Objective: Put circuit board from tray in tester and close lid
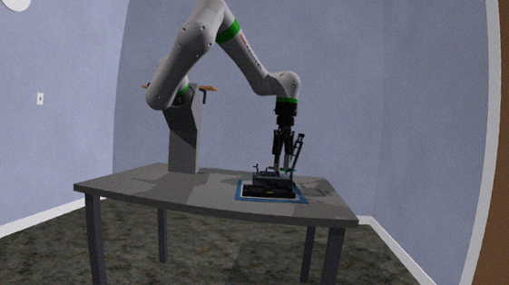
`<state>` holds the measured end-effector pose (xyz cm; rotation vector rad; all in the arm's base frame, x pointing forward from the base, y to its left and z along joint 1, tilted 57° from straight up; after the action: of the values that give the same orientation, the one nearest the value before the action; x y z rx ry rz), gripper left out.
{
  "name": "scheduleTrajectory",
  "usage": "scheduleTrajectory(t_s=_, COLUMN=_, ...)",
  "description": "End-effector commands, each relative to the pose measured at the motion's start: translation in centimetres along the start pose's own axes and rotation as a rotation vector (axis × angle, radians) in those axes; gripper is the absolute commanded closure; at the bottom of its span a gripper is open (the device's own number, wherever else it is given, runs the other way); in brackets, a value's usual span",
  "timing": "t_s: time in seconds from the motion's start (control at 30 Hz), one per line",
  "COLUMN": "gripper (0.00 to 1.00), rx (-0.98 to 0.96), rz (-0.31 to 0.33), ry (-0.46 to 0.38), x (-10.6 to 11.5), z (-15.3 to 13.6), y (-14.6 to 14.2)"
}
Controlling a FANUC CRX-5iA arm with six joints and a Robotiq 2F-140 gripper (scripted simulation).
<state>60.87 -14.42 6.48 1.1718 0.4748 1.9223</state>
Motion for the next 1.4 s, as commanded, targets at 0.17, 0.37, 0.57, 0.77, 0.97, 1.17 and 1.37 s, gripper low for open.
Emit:
scheduleTrajectory(t_s=0.17, gripper=0.54, rx=-0.187, rz=-0.001, ry=0.008, x=0.02, z=-0.05, y=-0.03)
scheduleTrajectory(t_s=0.37, gripper=0.54, rx=-0.312, rz=0.0, ry=0.008, x=0.02, z=-0.05, y=-0.03)
scheduleTrajectory(t_s=0.57, gripper=0.54, rx=-0.427, rz=0.0, ry=0.008, x=0.02, z=-0.05, y=-0.03)
scheduleTrajectory(t_s=0.77, gripper=0.54, rx=-0.496, rz=0.0, ry=0.008, x=0.02, z=-0.05, y=-0.03)
scheduleTrajectory(t_s=0.97, gripper=0.54, rx=-0.59, rz=0.001, ry=0.008, x=0.02, z=-0.05, y=-0.03)
scheduleTrajectory(t_s=1.17, gripper=0.54, rx=-0.67, rz=0.001, ry=0.008, x=0.02, z=-0.05, y=-0.03)
scheduleTrajectory(t_s=1.37, gripper=0.54, rx=-0.717, rz=0.001, ry=0.008, x=0.02, z=-0.05, y=-0.03)
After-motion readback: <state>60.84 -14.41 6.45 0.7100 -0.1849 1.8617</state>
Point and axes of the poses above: the point where the finger pads meet when closed, its own x axis back along the fingers, its own y axis across the jaws, z = x × y, the point moved 7 cm from there along x, back along the fingers
